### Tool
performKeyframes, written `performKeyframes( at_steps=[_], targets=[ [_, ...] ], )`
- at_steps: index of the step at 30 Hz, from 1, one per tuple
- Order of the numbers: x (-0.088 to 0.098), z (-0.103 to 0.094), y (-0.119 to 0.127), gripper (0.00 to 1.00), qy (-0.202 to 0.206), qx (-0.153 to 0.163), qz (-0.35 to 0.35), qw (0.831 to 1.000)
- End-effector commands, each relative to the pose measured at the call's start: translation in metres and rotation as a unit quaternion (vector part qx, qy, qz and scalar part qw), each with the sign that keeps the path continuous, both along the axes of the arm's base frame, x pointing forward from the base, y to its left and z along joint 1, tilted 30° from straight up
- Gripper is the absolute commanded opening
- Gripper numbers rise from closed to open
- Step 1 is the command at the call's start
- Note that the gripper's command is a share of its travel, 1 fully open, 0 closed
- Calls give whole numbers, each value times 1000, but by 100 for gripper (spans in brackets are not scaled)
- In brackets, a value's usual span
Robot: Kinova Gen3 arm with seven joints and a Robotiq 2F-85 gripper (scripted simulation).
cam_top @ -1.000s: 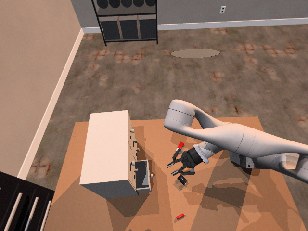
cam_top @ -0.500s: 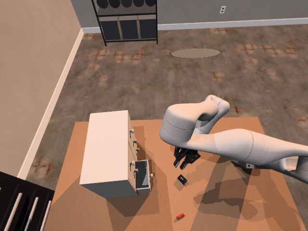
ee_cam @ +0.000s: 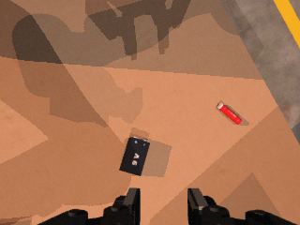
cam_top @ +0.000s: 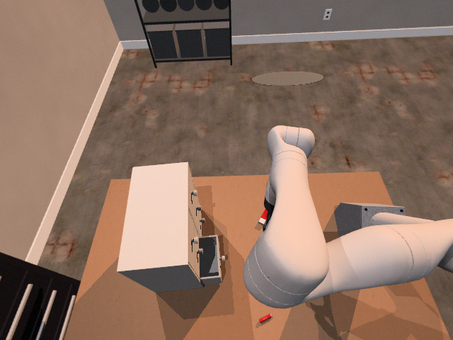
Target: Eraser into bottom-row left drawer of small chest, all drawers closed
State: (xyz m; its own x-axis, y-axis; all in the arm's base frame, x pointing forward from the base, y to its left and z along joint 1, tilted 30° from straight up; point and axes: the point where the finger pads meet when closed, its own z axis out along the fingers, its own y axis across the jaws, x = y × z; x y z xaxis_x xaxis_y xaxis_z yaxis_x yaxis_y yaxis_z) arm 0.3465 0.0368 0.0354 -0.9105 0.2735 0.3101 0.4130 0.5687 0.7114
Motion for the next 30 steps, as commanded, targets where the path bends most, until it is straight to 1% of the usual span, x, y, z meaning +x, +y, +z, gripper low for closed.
performKeyframes(
  at_steps=[1, 4, 7, 9, 12, 15, 21, 30],
  targets=[
    [7, 21, 14, 33, -53, -33, 62, 996],
    [4, 25, 11, 33, -89, -73, 112, 987],
    [1, 28, 8, 33, -118, -106, 153, 975],
    [1, 28, 8, 33, -118, -106, 153, 975],
    [-2, 31, 6, 33, -141, -131, 185, 964],
    [-3, 32, 5, 33, -157, -150, 208, 954],
    [-5, 35, 4, 33, -175, -169, 232, 942],
    [-6, 35, 3, 33, -178, -173, 238, 939]
  ],
)
